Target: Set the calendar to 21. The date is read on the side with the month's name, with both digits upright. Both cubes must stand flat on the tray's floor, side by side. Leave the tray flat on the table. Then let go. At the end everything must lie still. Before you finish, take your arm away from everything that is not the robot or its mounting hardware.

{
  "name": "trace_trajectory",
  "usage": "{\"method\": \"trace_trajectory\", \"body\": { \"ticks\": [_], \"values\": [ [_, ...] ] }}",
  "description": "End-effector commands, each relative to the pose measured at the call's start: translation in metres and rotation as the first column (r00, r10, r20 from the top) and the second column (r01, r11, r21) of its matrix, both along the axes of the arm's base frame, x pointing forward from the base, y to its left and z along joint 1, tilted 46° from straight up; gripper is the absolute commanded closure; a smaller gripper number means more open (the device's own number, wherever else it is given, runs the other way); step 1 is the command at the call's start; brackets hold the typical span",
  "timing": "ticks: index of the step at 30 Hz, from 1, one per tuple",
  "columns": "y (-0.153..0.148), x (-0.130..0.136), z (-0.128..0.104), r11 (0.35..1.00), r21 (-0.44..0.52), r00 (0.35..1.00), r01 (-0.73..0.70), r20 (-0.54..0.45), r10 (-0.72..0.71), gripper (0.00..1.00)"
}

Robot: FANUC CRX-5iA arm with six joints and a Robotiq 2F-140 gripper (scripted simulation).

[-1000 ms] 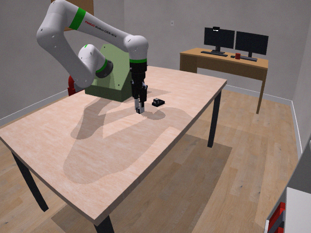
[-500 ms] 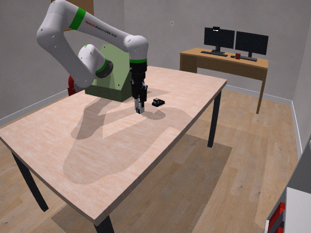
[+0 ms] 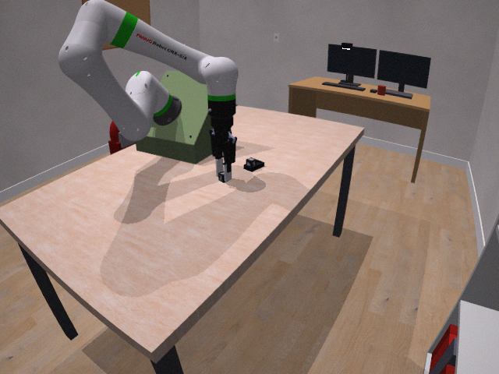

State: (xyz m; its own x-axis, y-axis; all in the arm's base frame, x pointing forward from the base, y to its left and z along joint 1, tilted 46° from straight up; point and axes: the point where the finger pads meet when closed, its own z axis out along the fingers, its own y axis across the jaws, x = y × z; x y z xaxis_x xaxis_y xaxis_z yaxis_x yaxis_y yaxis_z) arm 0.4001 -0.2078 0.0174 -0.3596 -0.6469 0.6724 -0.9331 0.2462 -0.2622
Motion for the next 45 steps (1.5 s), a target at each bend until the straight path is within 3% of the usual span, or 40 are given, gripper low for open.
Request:
{"method": "trace_trajectory", "body": {
  "ticks": [1,7,8,45],
  "values": [
    [0.0002,0.0001,0.0000,1.000,0.000,1.000,0.000,0.000,0.000,0.72],
    [0.0002,0.0001,0.0000,1.000,0.000,1.000,0.000,0.000,0.000,0.72],
    [0.0002,0.0001,0.0000,1.000,0.000,1.000,0.000,0.000,0.000,0.84],
    [0.0024,0.0001,0.0022,1.000,0.000,1.000,0.000,0.000,0.000,0.84]
  ]
}}
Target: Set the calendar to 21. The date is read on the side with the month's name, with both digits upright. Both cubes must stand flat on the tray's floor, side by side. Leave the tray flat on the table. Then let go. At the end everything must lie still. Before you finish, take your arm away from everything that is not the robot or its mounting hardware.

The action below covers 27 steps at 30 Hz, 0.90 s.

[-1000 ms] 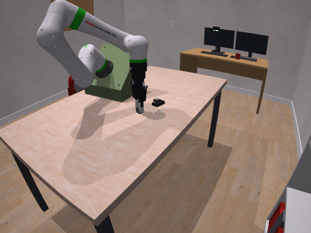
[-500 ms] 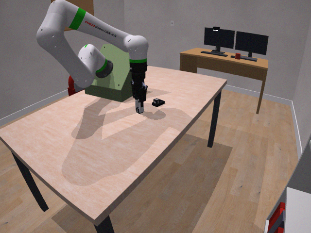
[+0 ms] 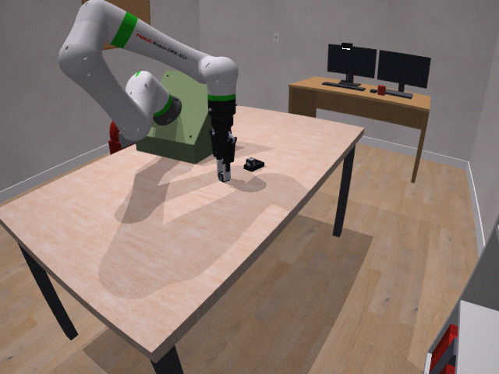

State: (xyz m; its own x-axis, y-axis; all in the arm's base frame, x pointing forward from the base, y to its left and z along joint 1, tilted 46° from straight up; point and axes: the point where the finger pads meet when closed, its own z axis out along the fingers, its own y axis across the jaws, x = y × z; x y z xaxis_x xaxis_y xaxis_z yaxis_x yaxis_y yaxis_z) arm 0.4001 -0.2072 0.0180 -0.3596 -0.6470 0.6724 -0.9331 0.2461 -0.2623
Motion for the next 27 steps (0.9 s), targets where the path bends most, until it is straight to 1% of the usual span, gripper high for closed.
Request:
{"method": "trace_trajectory", "body": {
  "ticks": [1,5,10,12,17,20,27],
  "values": [
    [0.004,0.000,0.003,1.000,0.000,1.000,0.000,0.000,0.000,0.84],
    [0.017,0.000,0.017,1.000,0.000,1.000,0.000,0.000,0.000,0.84],
    [0.044,0.000,0.042,1.000,0.000,1.000,0.000,0.000,0.000,0.84],
    [0.044,0.000,0.042,1.000,0.000,1.000,0.000,0.000,0.000,0.84],
    [0.066,0.000,0.064,1.000,0.000,1.000,0.000,0.000,0.000,0.84],
    [0.071,0.000,0.068,1.000,0.000,1.000,0.000,0.000,0.000,0.84],
    [0.072,0.000,0.069,1.000,0.000,1.000,0.000,0.000,0.000,0.84]
  ]
}}
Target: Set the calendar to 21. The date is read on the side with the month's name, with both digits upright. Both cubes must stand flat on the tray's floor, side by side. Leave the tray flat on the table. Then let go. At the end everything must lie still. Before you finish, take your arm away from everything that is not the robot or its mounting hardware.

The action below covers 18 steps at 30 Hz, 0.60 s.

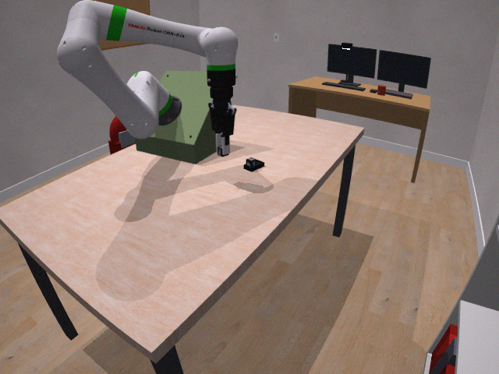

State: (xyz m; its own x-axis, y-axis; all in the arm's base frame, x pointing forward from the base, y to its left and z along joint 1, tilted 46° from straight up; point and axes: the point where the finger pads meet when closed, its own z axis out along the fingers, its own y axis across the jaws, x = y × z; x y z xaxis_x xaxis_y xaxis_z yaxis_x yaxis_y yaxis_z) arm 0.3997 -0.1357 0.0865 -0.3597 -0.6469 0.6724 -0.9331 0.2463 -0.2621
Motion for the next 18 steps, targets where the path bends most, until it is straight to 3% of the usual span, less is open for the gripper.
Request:
{"method": "trace_trajectory", "body": {
  "ticks": [1,7,12,18],
  "values": [
    [0.0003,0.0001,0.0001,1.000,0.000,1.000,0.000,0.000,0.000,0.84],
    [0.0010,0.0005,-0.0007,1.000,0.001,0.999,0.023,0.025,-0.023,0.84],
    [0.0059,0.0028,-0.0054,0.986,0.017,0.970,0.168,0.176,-0.169,0.84],
    [0.0096,0.0044,-0.0091,0.961,0.043,0.918,0.275,0.287,-0.275,0.84]
  ]
}}
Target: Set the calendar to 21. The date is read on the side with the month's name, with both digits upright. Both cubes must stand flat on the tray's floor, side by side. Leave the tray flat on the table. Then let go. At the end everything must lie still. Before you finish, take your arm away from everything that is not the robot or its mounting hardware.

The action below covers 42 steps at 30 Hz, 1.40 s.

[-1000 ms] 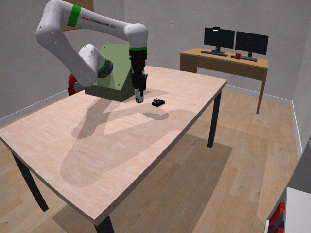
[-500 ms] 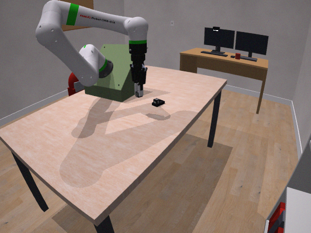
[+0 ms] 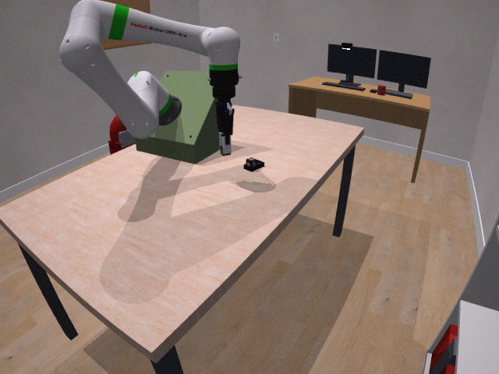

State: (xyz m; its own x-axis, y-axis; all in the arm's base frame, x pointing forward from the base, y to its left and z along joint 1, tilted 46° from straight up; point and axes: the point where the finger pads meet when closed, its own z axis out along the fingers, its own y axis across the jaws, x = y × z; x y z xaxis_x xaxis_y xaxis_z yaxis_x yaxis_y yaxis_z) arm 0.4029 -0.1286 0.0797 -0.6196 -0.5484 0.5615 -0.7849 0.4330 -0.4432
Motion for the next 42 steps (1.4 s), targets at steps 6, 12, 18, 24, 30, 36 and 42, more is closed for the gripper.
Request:
{"method": "trace_trajectory", "body": {
  "ticks": [6,12,18,24,30,36,42],
  "values": [
    [0.007,0.003,-0.007,0.977,0.017,0.950,0.215,0.228,-0.213,0.84],
    [0.012,0.005,-0.012,0.938,0.058,0.870,0.342,0.359,-0.339,0.84],
    [0.014,0.006,-0.014,0.909,0.089,0.809,0.407,0.426,-0.404,0.84],
    [0.020,0.008,-0.020,0.824,0.178,0.633,0.538,0.561,-0.534,0.84],
    [0.024,0.010,-0.024,0.752,0.254,0.483,0.609,0.633,-0.605,0.84],
    [0.027,0.010,-0.027,0.709,0.298,0.395,0.639,0.664,-0.635,0.84],
    [0.027,0.010,-0.027,0.707,0.300,0.391,0.640,0.665,-0.636,0.84]
  ]
}}
